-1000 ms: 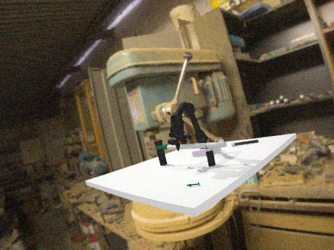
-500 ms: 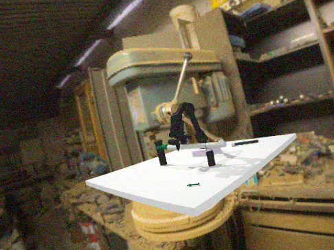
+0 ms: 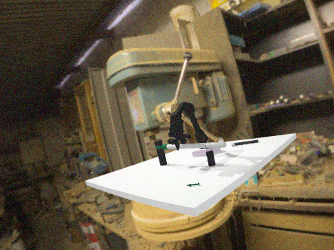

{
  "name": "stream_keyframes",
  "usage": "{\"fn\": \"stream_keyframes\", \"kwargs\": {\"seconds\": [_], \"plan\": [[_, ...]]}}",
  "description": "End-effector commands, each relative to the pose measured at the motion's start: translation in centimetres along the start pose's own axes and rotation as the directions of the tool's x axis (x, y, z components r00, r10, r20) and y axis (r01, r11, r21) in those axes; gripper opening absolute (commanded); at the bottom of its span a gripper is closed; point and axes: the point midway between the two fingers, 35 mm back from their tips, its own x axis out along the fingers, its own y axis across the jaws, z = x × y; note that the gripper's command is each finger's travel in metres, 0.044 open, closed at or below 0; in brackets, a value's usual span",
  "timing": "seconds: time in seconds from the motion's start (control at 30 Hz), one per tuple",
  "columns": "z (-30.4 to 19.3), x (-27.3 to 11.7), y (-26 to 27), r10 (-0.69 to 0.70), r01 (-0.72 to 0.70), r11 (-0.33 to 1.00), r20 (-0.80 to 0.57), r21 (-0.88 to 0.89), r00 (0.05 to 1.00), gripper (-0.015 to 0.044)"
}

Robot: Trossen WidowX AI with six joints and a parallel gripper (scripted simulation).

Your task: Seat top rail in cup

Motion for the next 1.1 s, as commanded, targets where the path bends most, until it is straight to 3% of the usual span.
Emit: {"fn": "stream_keyframes", "kwargs": {"seconds": [0.0,1.07], "plan": [[0.7,-0.2,0.1,0.006,-0.006,1.0,0.008,0.002,1.0,0.0],[2.2,0.7,0.0,0.0,0.0,1.0,0.002,0.001,1.0,0.0]]}}
